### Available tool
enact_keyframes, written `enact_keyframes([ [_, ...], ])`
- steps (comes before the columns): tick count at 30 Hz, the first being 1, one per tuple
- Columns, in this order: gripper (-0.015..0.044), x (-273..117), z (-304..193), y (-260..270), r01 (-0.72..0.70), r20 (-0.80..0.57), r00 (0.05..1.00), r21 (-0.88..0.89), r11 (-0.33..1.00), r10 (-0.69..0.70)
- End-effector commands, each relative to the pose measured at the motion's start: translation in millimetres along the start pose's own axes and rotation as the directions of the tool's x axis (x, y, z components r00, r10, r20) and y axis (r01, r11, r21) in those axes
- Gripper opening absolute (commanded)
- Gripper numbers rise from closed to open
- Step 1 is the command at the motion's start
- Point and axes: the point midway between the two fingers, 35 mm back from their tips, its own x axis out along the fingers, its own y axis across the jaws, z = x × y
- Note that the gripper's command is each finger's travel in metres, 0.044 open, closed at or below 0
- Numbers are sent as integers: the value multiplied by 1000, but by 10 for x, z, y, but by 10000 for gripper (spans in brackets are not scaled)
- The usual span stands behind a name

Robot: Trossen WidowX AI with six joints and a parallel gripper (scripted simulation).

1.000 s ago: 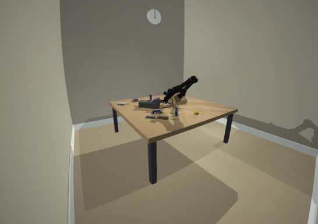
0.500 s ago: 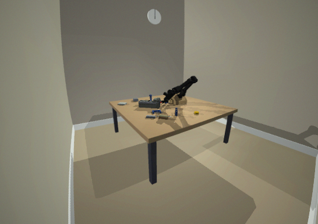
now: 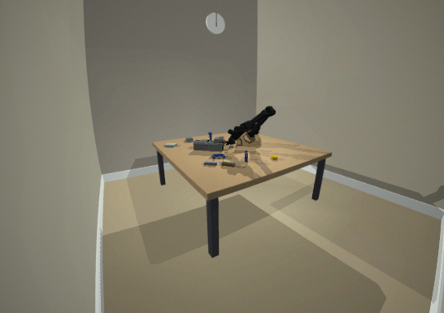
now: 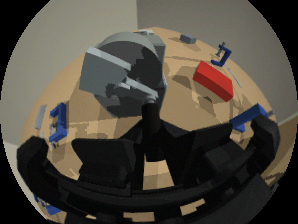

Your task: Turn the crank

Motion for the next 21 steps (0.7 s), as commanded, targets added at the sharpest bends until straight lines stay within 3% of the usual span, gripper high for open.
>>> enact_keyframes([
  [1,0,31,-30,38,-2,-7,1000,-2,1000,2],
  [21,0,48,-46,78,-2,-7,1000,-2,1000,2],
])
